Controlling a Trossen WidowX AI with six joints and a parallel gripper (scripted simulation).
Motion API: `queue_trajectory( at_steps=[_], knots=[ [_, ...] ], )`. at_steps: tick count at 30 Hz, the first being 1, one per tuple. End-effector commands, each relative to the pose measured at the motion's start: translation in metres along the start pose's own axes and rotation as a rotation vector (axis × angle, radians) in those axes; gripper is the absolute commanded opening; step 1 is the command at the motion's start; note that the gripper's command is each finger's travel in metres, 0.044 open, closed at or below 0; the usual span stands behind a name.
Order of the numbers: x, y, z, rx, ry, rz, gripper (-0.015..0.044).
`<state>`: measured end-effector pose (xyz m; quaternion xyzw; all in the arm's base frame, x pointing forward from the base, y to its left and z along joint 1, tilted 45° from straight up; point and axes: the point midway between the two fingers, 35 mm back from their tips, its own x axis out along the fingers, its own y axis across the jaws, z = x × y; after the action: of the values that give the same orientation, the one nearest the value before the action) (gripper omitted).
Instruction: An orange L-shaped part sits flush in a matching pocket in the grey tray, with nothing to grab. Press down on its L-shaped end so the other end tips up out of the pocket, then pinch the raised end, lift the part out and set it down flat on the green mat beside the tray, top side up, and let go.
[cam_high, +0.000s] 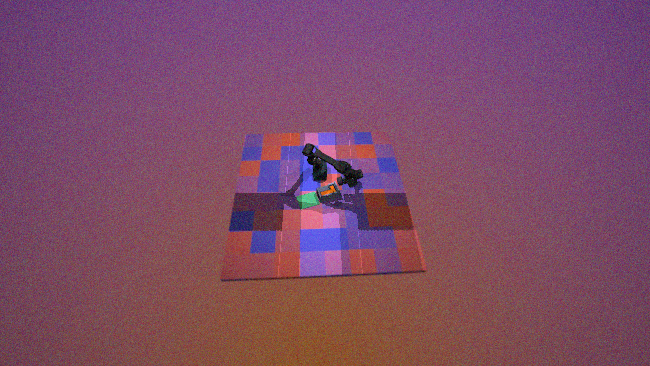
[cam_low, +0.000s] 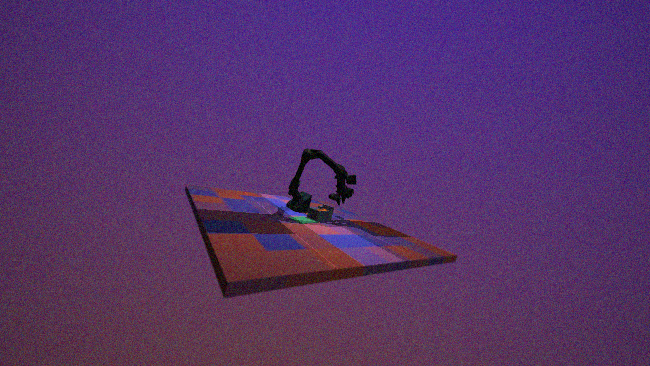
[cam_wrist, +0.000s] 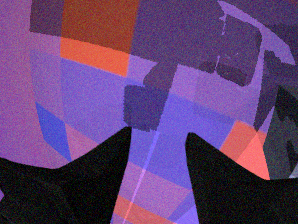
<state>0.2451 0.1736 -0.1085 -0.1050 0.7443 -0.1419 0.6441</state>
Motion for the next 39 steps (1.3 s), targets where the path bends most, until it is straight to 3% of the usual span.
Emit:
queue_trajectory(
  at_steps=[1, 6, 15, 24, 39],
  knots=[
    [-0.053, -0.057, -0.004, -0.108, -0.035, -0.288, 0.018],
    [-0.08, -0.084, -0.008, -0.168, -0.04, -0.42, 0.018],
    [-0.08, -0.084, -0.008, -0.168, -0.04, -0.42, 0.018],
    [-0.015, -0.113, -0.002, -0.167, -0.041, -0.422, 0.018],
    [-0.009, -0.116, -0.002, -0.167, -0.041, -0.422, 0.018]
  ],
)
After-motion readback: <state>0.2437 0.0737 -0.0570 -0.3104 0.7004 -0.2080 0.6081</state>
